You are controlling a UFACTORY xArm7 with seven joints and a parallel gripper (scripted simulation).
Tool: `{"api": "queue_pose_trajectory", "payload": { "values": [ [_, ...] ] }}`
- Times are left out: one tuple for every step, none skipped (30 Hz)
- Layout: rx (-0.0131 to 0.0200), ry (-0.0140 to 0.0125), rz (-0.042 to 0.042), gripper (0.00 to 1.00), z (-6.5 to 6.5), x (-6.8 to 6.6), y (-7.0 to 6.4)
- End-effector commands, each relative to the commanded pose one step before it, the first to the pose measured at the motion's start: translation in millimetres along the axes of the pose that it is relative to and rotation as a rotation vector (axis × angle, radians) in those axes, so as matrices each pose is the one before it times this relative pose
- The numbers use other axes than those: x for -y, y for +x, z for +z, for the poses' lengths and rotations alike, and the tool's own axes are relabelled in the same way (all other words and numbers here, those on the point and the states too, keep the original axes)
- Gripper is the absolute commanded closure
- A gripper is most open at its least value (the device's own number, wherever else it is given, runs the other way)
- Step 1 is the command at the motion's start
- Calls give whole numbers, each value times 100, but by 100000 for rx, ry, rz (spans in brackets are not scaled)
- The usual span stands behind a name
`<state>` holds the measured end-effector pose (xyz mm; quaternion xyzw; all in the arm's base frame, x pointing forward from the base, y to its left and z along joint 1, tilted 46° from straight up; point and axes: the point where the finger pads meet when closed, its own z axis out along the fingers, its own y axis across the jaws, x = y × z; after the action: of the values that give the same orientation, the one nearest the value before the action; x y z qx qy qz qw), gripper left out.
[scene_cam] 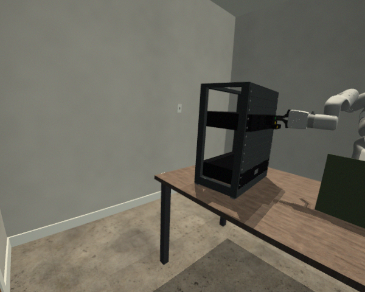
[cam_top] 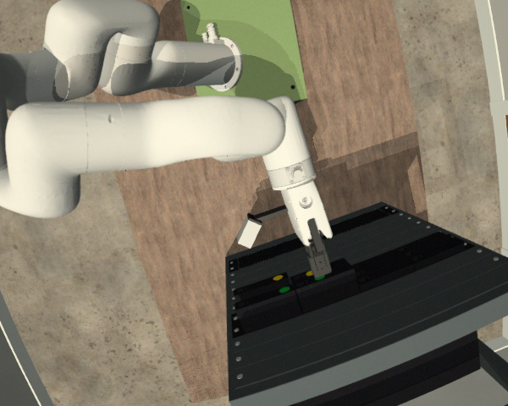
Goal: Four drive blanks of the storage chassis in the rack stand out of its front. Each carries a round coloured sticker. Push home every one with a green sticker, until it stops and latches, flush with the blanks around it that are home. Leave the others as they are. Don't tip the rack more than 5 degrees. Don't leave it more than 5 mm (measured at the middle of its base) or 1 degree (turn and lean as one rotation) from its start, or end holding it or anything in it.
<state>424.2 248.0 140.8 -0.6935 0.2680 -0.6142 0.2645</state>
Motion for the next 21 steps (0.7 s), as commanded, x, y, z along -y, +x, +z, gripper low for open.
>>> {"api": "queue_pose_trajectory", "payload": {
  "values": [
    [-42, 302, 227, 100, 272, 211, -20],
    [-1, -1, -2, 100, 158, 3, -2],
    [0, 0, 0, 100, 169, 3, -2],
    [0, 0, 0, 100, 159, 3, -2],
    [0, 0, 0, 100, 128, 3, -2],
    [0, 0, 1, 100, 85, 2, -1],
    [0, 0, 0, 100, 39, 1, 0],
    [0, 0, 0, 100, 7, 0, 0],
    [0, 0, 0, 100, 0, 0, 0],
    [0, 0, 0, 100, 0, 0, 0],
    [0, 0, 0, 100, 0, 0, 0],
    [0, 0, 0, 100, 0, 0, 0],
    [0, 0, 0, 100, 0, 0, 0],
    [0, 0, 0, 100, 0, 0, 0],
    [0, 0, 0, 100, 0, 0, 0],
    [0, 0, 0, 100, 0, 0, 0],
    [0, 0, 0, 100, 6, 0, 0],
    [0, 0, 0, 100, 38, 1, -1],
    [0, 0, -1, 100, 83, 1, -2],
    [0, 0, 0, 100, 127, 2, -2],
    [0, 0, 0, 100, 158, 3, -3]
  ]
}}
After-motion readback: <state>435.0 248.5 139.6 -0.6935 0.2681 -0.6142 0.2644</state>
